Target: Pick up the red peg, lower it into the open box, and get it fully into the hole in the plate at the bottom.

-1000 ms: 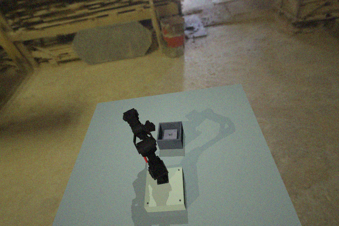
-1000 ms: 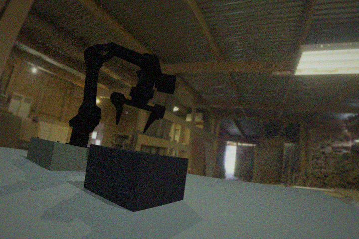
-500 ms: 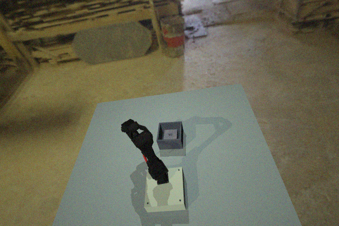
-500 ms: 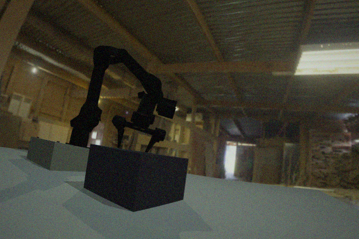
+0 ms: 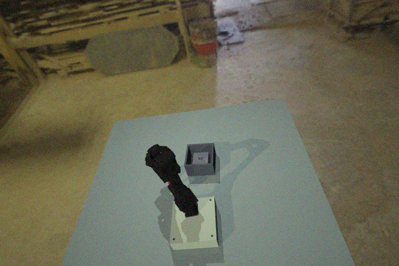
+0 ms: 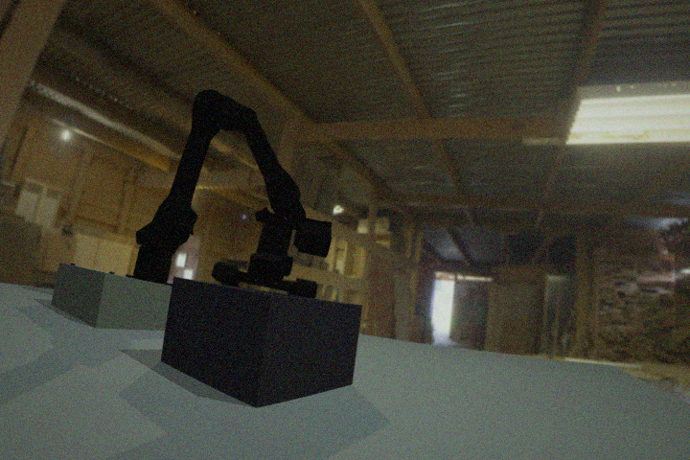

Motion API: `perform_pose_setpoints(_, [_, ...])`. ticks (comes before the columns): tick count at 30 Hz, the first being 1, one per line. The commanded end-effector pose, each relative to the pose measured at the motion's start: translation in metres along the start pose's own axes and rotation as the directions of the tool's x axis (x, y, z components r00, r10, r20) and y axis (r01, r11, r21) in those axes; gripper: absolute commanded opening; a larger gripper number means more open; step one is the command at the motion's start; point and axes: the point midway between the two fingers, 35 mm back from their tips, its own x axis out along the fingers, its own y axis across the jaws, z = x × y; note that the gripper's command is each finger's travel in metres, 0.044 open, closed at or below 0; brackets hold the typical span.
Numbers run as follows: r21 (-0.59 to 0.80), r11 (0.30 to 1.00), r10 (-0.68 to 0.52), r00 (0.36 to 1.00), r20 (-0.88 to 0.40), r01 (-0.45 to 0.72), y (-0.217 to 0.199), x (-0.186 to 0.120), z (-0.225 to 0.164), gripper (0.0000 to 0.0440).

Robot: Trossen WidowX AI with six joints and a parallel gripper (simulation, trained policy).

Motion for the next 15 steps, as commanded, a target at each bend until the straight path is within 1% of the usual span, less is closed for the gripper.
perform_pose_setpoints(1, [0.013,1.000,-0.015,1.000,-0.019,0.015,-0.0053,0.0074,-0.0042,0.0308])
perform_pose_setpoints(12, [-0.004,1.000,-0.026,0.995,-0.098,0.026,-0.0010,0.0048,-0.0074,0.0020])
perform_pose_setpoints(13, [-0.004,1.000,-0.028,0.994,-0.105,0.028,-0.0008,0.0046,-0.0071,0.0000])
perform_pose_setpoints(15, [-0.015,1.000,-0.015,0.997,-0.079,0.014,0.0013,0.0008,-0.0018,0.0000])
